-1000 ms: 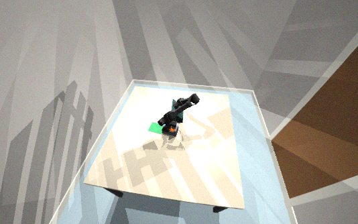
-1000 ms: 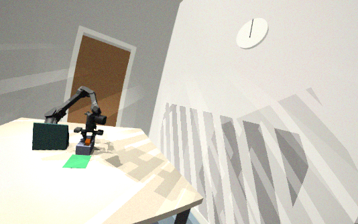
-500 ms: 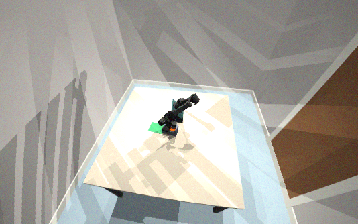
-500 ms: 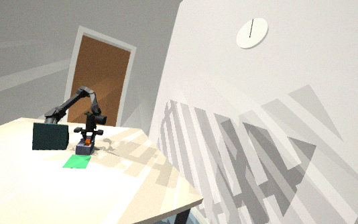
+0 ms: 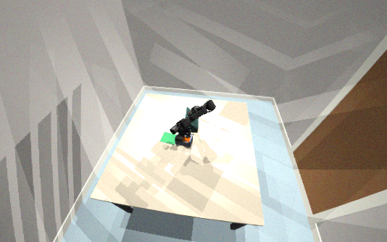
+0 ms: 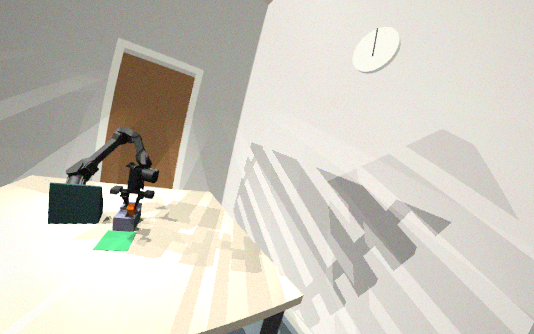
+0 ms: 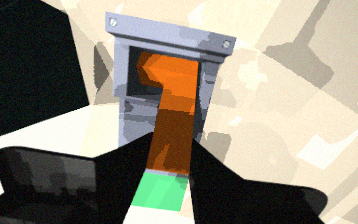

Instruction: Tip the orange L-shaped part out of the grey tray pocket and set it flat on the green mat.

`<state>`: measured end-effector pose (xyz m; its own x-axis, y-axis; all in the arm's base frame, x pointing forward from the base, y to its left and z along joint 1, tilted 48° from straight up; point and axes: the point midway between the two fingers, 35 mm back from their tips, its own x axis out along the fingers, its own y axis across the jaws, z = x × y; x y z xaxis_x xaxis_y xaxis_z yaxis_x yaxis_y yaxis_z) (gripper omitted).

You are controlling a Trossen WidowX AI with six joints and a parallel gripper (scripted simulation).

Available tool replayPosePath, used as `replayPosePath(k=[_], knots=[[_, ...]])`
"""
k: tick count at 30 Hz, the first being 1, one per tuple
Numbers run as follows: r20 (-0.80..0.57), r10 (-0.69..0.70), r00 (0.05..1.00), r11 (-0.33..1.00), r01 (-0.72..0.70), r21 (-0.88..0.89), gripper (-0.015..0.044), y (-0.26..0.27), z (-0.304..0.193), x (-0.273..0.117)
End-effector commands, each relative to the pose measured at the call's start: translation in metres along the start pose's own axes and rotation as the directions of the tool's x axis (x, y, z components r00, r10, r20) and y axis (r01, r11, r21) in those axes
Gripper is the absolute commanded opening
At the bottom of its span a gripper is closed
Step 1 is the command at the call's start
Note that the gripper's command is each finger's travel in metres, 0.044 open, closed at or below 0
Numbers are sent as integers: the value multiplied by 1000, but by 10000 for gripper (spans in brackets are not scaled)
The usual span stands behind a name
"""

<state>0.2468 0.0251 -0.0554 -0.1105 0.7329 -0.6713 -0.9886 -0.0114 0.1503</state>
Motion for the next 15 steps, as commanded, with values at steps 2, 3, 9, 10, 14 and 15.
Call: replayPosePath(k=[2,3,9,10,14,15], knots=[[-2,-8,1000,1000,8,-5,0,-2,0,-10],[-2,-8,1000,1000,8,-5,0,-2,0,-11],[-2,-8,1000,1000,8,-5,0,-2,0,-21],[-2,-8,1000,1000,8,-5,0,-2,0,-22],[-2,-8,1000,1000,8,-5,0,-2,0,-29],[-2,-8,1000,1000,8,-5,0,-2,0,-30]])
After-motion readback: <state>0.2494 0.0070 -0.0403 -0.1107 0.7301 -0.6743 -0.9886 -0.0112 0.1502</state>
